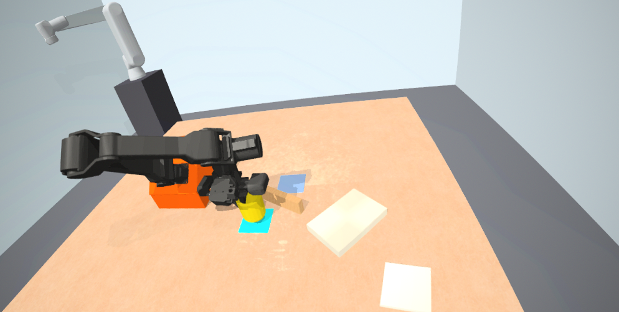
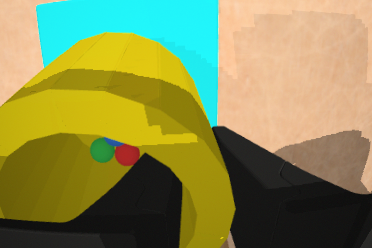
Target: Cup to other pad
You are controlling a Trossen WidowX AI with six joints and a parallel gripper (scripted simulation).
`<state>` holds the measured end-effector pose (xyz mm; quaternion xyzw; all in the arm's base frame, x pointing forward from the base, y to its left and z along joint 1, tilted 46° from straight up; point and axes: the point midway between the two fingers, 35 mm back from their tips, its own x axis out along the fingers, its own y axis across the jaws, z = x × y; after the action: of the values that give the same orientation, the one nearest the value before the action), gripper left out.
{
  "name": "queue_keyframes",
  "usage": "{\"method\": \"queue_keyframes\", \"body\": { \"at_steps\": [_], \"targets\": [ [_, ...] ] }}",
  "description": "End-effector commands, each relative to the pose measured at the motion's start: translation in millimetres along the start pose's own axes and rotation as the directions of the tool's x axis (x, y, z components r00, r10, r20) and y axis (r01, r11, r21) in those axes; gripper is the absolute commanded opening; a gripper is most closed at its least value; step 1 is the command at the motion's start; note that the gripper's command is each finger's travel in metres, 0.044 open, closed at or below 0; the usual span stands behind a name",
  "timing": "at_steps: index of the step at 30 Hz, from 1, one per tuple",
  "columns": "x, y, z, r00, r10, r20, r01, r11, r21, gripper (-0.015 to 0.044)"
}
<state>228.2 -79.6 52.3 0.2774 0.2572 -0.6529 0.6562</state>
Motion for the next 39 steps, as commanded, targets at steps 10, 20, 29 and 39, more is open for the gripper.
{"method": "queue_keyframes", "body": {
  "at_steps": [10, 20, 29, 39],
  "targets": [
    [16, -4, 1, 1.000, -0.003, 0.010, 0.003, 1.000, -0.010, 0.0000],
    [14, -2, 1, 1.000, -0.001, 0.003, 0.001, 1.000, 0.000, 0.0000],
    [14, -2, 1, 1.000, -0.001, 0.003, 0.001, 1.000, 0.000, 0.0131],
    [12, -1, 1, 1.000, -0.001, 0.003, 0.001, 1.000, 0.000, 0.0147]
  ]
}}
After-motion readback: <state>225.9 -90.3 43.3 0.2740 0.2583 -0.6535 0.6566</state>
